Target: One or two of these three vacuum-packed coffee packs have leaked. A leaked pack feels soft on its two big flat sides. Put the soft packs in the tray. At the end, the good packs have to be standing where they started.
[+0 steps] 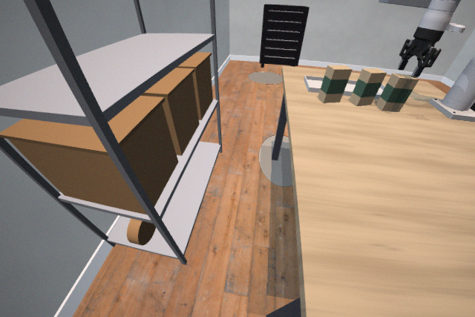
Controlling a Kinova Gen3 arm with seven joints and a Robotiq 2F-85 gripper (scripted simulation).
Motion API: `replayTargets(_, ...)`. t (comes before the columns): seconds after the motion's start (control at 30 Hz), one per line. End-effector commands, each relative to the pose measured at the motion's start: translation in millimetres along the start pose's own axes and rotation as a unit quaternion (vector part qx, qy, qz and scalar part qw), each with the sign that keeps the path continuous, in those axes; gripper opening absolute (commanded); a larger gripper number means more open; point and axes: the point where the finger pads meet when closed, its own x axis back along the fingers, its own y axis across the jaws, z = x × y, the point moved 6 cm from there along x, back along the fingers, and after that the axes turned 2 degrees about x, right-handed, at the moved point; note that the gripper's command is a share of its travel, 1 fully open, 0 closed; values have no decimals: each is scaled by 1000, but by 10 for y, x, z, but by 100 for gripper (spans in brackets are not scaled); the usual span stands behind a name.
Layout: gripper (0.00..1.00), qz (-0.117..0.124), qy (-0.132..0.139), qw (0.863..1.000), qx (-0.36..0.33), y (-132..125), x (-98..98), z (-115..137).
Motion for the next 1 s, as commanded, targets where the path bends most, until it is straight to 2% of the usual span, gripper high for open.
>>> replayTargets(0.0,82,0,0,1000,0,-1,-14,-1)
replayTargets(0.63,82,0,0,1000,0,-1,-352,-1)
replayTargets(0.97,82,0,0,1000,0,-1,-386,-1)
